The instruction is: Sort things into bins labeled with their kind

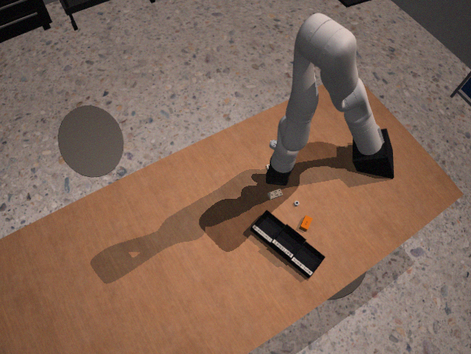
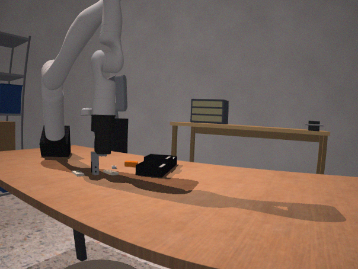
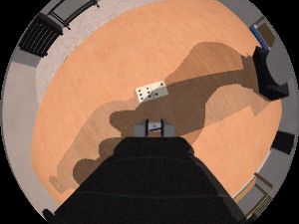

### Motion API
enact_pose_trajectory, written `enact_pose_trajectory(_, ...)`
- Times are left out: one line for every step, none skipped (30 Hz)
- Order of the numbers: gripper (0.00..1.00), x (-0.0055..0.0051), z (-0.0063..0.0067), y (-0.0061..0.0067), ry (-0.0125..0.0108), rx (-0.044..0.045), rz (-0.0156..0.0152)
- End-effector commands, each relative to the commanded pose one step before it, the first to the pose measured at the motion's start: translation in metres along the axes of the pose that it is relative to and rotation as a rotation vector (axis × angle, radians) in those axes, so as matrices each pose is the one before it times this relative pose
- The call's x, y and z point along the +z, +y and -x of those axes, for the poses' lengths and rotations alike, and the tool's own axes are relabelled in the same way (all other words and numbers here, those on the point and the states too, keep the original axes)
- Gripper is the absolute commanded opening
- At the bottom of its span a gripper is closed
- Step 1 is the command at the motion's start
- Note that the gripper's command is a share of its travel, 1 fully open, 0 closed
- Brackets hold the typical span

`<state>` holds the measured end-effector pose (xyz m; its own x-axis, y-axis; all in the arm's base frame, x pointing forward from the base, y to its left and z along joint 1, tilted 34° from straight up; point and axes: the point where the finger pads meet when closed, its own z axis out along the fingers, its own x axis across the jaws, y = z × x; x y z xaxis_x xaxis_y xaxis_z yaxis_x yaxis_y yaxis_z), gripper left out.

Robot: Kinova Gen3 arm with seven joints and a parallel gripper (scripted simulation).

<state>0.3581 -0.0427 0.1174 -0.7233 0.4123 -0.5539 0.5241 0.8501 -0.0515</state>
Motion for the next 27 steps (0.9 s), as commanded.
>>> enact_pose_trajectory(0.49,0.00004,-0.00035,0.00046,-0.00043,0.00223,0.00028)
enact_pose_trajectory(0.49,0.0,0.0,0.0,0.0,0.0,0.0)
enact_pose_trajectory(0.49,0.0,0.0,0.0,0.0,0.0,0.0)
enact_pose_trajectory(0.49,0.0,0.0,0.0,0.0,0.0,0.0)
enact_pose_trajectory(0.49,0.0,0.0,0.0,0.0,0.0,0.0)
enact_pose_trajectory(0.49,0.0,0.0,0.0,0.0,0.0,0.0)
enact_pose_trajectory(0.49,0.0,0.0,0.0,0.0,0.0,0.0)
enact_pose_trajectory(0.49,0.0,0.0,0.0,0.0,0.0,0.0)
enact_pose_trajectory(0.49,0.0,0.0,0.0,0.0,0.0,0.0)
enact_pose_trajectory(0.49,0.0,0.0,0.0,0.0,0.0,0.0)
enact_pose_trajectory(0.49,0.0,0.0,0.0,0.0,0.0,0.0)
enact_pose_trajectory(0.49,-0.00339,-0.00167,-0.00058,0.00389,0.00587,-0.00246)
enact_pose_trajectory(0.49,-0.00328,0.00038,0.00018,-0.00059,-0.00516,0.00003)
enact_pose_trajectory(0.49,-0.0034,0.00055,0.00036,-0.00072,-0.00511,0.00042)
enact_pose_trajectory(0.49,-0.00336,0.00044,0.00047,-0.00077,0.00054,0.00071)
enact_pose_trajectory(0.49,-0.00337,0.00034,0.00036,-0.00062,0.00095,0.00053)
enact_pose_trajectory(0.49,-0.00337,-0.00001,-0.00003,-0.00009,0.00127,-0.00007)
enact_pose_trajectory(0.49,-0.00337,-0.00001,-0.00003,-0.00009,0.00144,-0.00007)
enact_pose_trajectory(0.49,-0.00337,0.0,-0.00003,-0.00009,0.0008,-0.00007)
enact_pose_trajectory(0.49,-0.00337,0.00002,-0.00003,-0.00009,0.00001,-0.00007)
enact_pose_trajectory(0.49,0.0,0.0,0.0,0.0,0.0,0.0)
enact_pose_trajectory(0.49,0.0,0.0,0.0,0.0,0.0,0.0)
enact_pose_trajectory(0.49,-0.00332,0.00001,-0.00003,-0.00009,0.00001,-0.00006)
enact_pose_trajectory(0.49,-0.00337,0.00002,-0.00003,-0.00009,0.00002,-0.00007)
enact_pose_trajectory(0.49,-0.00338,0.00002,-0.00003,-0.00009,0.00002,-0.00007)
enact_pose_trajectory(0.49,-0.00338,0.00002,-0.00003,-0.00009,0.00002,-0.00007)
enact_pose_trajectory(0.49,-0.00338,0.00002,-0.00003,-0.00009,0.00002,-0.00007)
